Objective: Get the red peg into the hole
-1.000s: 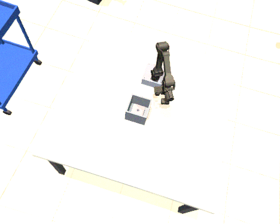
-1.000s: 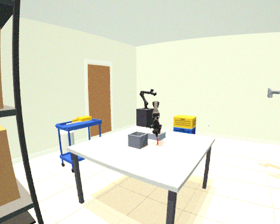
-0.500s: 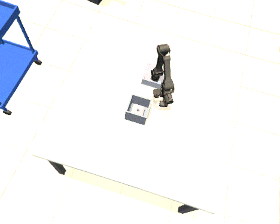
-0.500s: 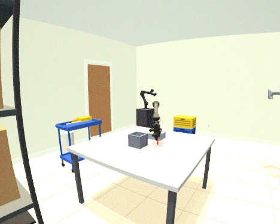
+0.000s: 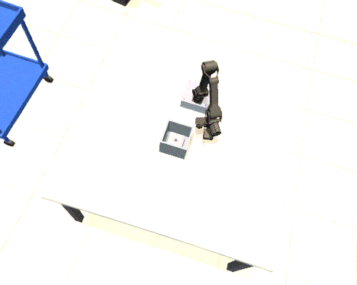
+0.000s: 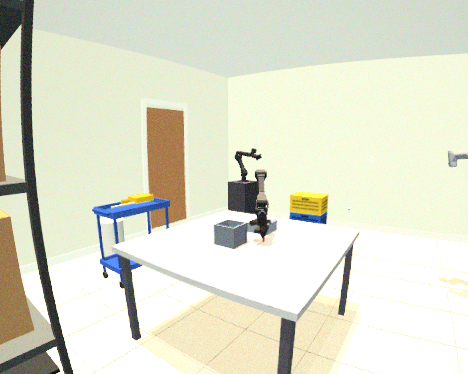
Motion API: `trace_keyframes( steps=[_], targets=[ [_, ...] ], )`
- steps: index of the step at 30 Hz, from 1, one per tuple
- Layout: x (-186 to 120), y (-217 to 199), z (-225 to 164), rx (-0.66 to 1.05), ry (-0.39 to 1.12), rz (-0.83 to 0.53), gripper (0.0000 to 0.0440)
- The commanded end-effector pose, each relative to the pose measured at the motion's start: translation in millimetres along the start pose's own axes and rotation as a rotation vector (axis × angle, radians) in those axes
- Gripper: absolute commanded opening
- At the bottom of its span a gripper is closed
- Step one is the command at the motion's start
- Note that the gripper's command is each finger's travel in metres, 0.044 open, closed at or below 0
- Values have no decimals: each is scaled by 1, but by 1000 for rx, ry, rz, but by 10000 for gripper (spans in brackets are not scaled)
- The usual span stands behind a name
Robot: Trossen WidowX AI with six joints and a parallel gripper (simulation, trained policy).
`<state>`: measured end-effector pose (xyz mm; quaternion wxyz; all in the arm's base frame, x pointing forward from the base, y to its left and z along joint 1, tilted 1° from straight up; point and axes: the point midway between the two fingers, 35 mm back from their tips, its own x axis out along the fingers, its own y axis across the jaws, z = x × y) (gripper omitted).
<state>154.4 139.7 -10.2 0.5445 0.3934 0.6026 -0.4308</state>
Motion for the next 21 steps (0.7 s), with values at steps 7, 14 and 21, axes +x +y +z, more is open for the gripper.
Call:
trace_keyframes(
  steps=[7,14,21],
  targets=[
    [6,12,-8,-29,20,34,1],
    [-8,22,-14,-4,47,83,0],
    [-27,34,-20,16,79,141,0]
  ],
)
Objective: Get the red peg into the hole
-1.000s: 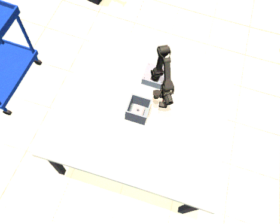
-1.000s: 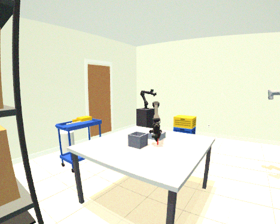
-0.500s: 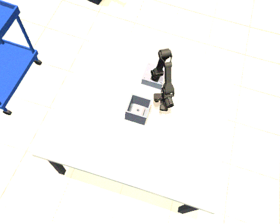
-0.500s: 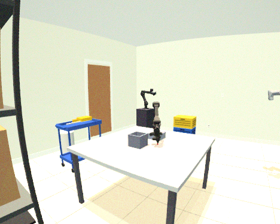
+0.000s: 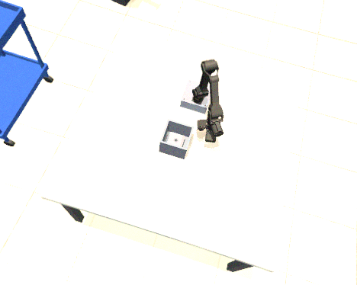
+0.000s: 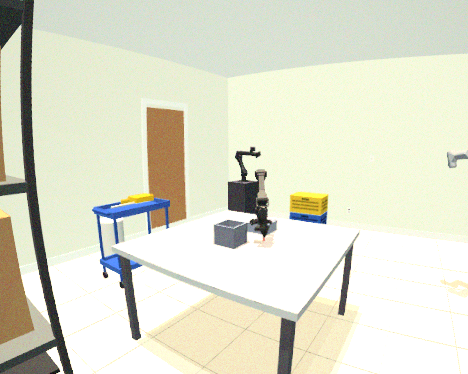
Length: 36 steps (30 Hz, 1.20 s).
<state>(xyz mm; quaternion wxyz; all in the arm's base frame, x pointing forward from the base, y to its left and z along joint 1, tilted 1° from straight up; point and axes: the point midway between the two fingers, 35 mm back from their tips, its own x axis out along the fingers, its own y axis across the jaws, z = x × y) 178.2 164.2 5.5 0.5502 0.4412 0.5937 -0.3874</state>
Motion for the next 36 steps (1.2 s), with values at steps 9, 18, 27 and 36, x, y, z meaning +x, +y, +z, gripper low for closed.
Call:
trace_keyframes(
  steps=[9,18,27,36],
  targets=[
    [-37,28,-11,22,55,118,0],
    [-77,51,-8,9,61,221,0],
    [-118,68,12,-3,25,299,0],
    [-149,76,45,12,-40,327,0]
  ],
)
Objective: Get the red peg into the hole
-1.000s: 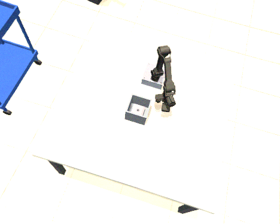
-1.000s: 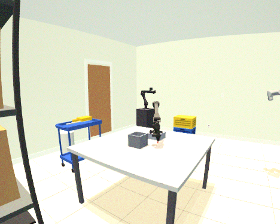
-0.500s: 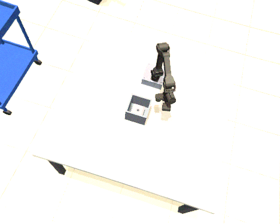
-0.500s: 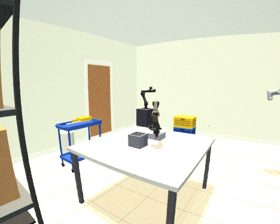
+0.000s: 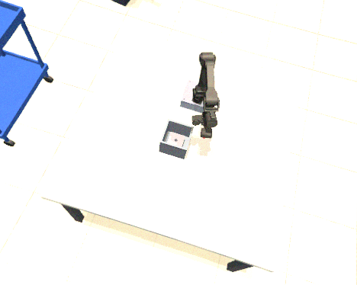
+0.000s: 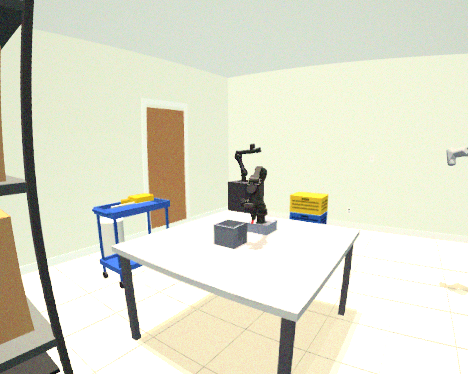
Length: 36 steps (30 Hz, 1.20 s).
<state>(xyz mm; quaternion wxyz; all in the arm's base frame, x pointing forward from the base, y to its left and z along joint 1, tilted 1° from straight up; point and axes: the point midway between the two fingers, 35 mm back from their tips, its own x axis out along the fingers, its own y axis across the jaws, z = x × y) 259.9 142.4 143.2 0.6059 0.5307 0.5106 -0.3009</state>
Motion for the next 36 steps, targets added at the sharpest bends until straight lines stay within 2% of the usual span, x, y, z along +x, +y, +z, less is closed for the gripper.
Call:
trace_keyframes(
  steps=[1,18,36],
  targets=[
    [-9,6,16,-1,-36,8,0],
    [-16,4,77,40,-131,-60,0],
    [-5,-3,118,63,-147,-150,0]
  ],
)
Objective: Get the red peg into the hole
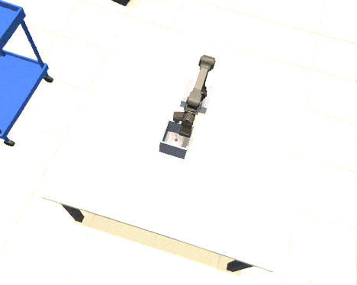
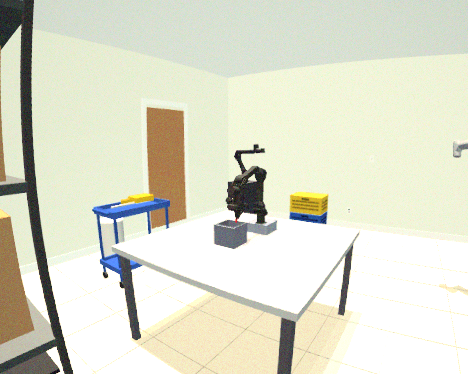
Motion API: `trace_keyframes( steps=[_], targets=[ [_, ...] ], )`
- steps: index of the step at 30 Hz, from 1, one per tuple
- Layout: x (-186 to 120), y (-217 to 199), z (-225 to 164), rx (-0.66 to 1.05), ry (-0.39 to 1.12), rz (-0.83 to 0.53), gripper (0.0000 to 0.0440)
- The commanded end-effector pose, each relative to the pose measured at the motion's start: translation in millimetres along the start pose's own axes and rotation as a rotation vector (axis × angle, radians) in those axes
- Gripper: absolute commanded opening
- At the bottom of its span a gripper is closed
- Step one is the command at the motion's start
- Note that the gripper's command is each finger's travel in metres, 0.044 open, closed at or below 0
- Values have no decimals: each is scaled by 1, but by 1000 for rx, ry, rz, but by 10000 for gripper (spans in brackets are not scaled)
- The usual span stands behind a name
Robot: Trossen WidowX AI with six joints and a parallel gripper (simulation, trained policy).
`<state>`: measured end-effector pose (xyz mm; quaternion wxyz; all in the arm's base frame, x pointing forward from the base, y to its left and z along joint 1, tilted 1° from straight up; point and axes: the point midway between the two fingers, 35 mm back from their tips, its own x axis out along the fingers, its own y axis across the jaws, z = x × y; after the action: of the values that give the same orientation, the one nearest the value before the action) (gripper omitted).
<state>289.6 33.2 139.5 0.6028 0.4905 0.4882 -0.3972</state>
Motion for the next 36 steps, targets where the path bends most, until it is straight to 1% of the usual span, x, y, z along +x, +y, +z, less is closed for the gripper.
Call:
trace_keyframes(
  steps=[1,10,36],
  targets=[
    [5,0,7,-4,3,-19,0],
    [25,-1,19,-3,13,-54,0],
    [87,5,30,-38,62,-83,0]
  ],
)
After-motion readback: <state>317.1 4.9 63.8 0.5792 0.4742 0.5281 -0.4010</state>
